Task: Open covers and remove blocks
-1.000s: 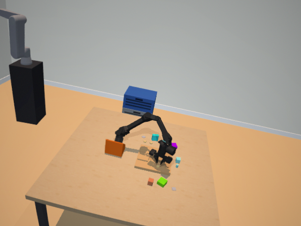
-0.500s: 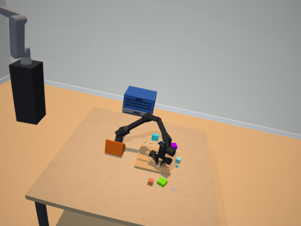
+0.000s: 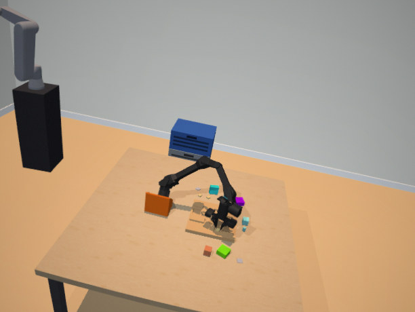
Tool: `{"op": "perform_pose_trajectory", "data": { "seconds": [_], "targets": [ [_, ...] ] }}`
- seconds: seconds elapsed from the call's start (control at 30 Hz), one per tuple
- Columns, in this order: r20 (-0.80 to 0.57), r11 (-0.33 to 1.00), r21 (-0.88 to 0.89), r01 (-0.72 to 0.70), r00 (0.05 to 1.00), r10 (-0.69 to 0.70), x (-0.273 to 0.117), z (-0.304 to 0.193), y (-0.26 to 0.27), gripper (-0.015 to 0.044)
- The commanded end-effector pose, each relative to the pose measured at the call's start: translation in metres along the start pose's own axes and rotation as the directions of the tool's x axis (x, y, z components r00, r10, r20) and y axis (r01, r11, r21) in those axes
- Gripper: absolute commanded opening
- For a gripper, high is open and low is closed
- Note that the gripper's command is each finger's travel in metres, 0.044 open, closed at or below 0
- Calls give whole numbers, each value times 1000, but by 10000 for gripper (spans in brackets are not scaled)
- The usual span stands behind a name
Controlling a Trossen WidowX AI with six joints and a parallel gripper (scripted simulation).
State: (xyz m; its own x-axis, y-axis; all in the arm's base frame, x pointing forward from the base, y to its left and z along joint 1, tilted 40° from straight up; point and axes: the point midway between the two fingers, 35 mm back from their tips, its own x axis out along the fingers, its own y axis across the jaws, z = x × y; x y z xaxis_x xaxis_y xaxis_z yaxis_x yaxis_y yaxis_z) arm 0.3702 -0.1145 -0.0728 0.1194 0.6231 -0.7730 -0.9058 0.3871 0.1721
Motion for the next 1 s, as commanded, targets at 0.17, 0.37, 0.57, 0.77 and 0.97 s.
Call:
{"op": "perform_pose_trajectory", "data": {
  "seconds": [0.17,0.37,0.57,0.77,0.97],
  "targets": [
    [4,1000,5,-3,1000,3,4,1,1,144],
    [4,1000,5,-3,1000,3,10,1,1,144],
    [4,1000,5,-3,1000,3,13,1,1,144],
    [4,1000,5,-3,1000,3,13,1,1,144],
    [0,1000,-1,2,1000,-2,10,0,0,104]
  ]
}}
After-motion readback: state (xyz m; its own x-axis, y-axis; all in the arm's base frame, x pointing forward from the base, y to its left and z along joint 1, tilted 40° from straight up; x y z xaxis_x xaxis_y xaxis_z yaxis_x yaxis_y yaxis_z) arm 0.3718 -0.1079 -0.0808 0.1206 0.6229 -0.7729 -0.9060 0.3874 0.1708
